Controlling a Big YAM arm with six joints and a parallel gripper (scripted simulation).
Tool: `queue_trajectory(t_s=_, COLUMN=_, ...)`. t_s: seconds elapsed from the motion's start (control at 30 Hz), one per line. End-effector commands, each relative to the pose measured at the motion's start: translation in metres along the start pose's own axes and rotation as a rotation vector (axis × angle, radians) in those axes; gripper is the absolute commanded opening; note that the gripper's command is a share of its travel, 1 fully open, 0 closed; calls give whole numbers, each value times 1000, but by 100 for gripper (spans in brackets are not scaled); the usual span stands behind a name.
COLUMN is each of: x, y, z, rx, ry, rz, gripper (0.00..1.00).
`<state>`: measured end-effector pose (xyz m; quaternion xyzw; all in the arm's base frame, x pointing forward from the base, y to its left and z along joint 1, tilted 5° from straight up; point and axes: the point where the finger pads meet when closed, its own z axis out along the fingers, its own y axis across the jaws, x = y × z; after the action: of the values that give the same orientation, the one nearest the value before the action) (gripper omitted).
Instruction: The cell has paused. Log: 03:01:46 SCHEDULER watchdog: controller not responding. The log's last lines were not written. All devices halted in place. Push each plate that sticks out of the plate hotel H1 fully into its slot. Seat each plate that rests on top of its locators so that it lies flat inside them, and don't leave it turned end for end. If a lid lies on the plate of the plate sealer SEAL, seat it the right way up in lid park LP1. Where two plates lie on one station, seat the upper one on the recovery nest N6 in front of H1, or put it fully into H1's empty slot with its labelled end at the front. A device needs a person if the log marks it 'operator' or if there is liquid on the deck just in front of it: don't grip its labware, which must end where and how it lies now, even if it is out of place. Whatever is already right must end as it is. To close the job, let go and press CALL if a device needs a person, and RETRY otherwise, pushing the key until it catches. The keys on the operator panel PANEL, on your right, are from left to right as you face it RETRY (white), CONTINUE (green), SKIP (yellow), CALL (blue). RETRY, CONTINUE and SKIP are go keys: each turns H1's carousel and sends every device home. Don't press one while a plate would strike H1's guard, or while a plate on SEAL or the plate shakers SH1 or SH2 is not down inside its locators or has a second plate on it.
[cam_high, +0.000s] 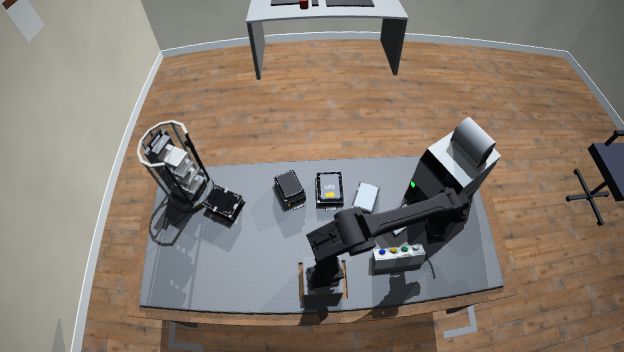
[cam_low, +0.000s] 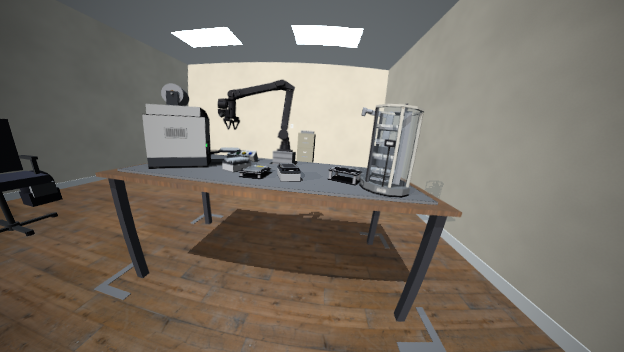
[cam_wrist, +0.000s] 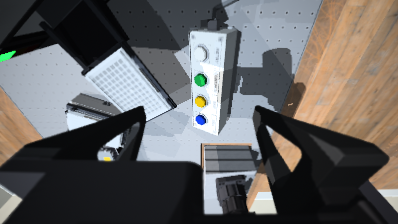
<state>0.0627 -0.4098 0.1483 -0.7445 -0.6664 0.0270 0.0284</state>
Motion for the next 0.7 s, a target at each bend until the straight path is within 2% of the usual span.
queue_trajectory(t_s=0.0, x=-16, y=3, z=-16, rx=-16, ry=-51, rz=131, gripper=100)
queue_trajectory(t_s=0.67, x=-16, y=3, z=-15, rx=-26, ry=-47, rz=551, gripper=100)
